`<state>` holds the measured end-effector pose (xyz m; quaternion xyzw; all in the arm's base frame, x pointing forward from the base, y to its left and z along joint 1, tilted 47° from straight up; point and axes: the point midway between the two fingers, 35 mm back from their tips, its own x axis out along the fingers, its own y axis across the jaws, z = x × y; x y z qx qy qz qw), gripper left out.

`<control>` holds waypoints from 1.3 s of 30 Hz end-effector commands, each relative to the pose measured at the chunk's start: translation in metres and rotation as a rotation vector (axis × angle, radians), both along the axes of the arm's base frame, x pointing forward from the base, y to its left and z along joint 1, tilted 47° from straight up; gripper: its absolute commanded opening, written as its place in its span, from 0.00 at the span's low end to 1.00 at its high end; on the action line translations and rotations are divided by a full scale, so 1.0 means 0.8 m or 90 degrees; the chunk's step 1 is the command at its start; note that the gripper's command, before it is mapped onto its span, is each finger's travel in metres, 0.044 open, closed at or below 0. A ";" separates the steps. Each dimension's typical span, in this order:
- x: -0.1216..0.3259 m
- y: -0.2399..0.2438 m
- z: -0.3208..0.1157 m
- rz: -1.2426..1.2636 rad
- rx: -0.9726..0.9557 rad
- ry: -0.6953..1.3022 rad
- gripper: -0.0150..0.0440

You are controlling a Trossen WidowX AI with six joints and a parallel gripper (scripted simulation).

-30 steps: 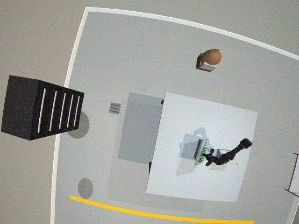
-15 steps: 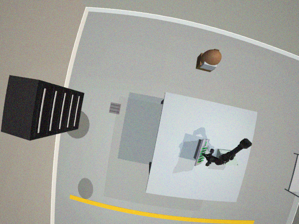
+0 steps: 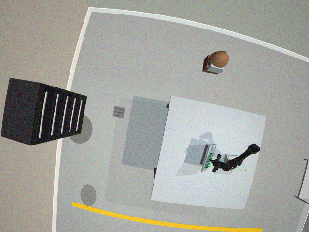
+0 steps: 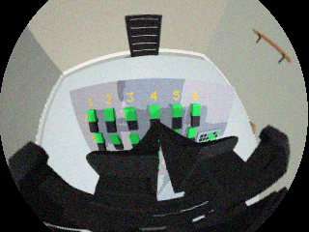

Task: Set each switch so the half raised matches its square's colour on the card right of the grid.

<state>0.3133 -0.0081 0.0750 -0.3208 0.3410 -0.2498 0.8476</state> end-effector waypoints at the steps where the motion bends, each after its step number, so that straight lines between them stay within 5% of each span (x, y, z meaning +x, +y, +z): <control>1: -0.001 -0.001 -0.003 0.003 -0.001 0.006 0.25; 39: 0.003 -0.003 -0.003 0.000 0.001 0.001 0.25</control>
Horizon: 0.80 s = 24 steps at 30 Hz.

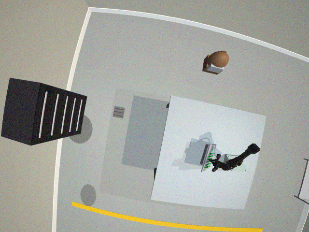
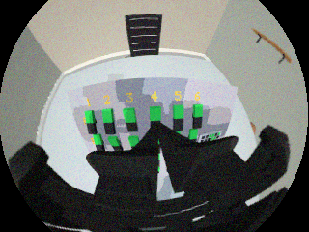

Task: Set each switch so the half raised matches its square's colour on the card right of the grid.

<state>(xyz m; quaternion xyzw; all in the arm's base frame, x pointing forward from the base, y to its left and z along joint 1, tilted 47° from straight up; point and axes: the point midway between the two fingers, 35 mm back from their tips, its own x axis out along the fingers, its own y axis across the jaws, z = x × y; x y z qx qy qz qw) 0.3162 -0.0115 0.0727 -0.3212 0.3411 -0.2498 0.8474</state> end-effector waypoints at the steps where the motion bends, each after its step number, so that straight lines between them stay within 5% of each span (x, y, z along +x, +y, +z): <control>1: -0.004 0.006 0.001 -0.002 0.004 0.004 0.25; 9: -0.051 0.054 0.032 -0.009 0.005 0.019 0.25; 24: -0.060 0.014 0.076 -0.010 0.005 0.022 0.25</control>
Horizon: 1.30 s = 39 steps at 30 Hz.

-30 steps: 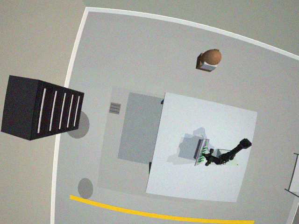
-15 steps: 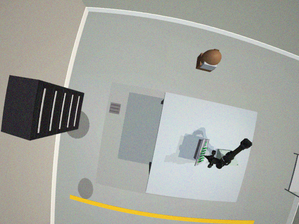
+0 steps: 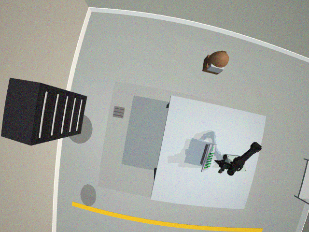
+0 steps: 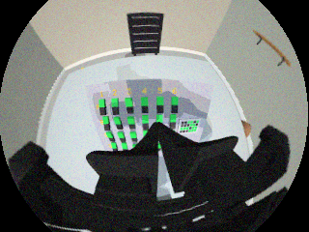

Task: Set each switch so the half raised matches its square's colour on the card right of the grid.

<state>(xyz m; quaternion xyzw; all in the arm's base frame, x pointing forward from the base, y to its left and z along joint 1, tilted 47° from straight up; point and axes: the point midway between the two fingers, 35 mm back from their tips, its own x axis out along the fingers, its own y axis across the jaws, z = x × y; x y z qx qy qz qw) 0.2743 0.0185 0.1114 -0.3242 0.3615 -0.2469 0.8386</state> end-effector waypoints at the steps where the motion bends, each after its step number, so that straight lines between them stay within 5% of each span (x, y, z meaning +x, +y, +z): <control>1: -0.011 -0.031 0.035 -0.003 0.002 -0.007 0.25; 39: 0.022 -0.077 0.015 0.010 -0.003 -0.021 0.25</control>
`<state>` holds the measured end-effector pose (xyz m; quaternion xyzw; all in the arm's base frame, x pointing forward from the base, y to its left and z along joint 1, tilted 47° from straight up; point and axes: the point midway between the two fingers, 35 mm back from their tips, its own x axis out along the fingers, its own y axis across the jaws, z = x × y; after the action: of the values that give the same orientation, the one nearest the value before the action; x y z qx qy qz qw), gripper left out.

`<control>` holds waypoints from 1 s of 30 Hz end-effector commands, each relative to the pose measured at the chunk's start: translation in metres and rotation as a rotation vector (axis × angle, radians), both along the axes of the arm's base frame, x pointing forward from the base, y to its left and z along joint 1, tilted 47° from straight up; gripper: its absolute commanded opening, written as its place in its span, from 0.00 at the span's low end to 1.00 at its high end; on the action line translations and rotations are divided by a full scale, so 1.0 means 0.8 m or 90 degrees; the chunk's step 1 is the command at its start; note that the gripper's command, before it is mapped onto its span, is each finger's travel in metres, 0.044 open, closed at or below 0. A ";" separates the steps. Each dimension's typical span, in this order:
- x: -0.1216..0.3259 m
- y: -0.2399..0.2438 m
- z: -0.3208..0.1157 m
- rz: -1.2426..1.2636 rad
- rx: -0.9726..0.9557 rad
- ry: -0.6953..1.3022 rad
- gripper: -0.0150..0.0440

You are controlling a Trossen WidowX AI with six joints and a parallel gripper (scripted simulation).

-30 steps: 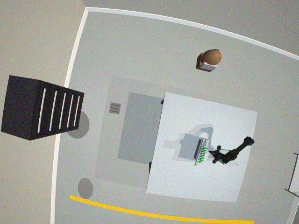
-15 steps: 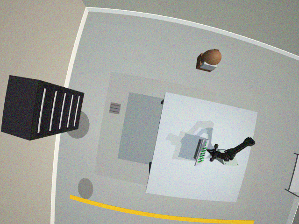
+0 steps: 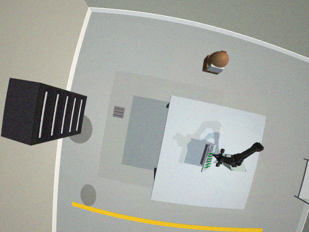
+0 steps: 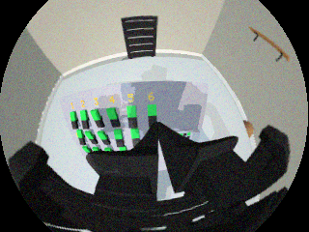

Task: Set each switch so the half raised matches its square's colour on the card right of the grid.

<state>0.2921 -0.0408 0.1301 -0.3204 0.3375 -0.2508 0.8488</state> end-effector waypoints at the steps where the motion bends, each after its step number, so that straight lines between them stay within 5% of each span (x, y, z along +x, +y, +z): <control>1: 0.001 -0.003 -0.009 0.003 -0.002 0.012 0.25; 30: 0.009 -0.012 -0.015 0.002 -0.002 0.012 0.25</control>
<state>0.3002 -0.0507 0.1209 -0.3226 0.3416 -0.2505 0.8465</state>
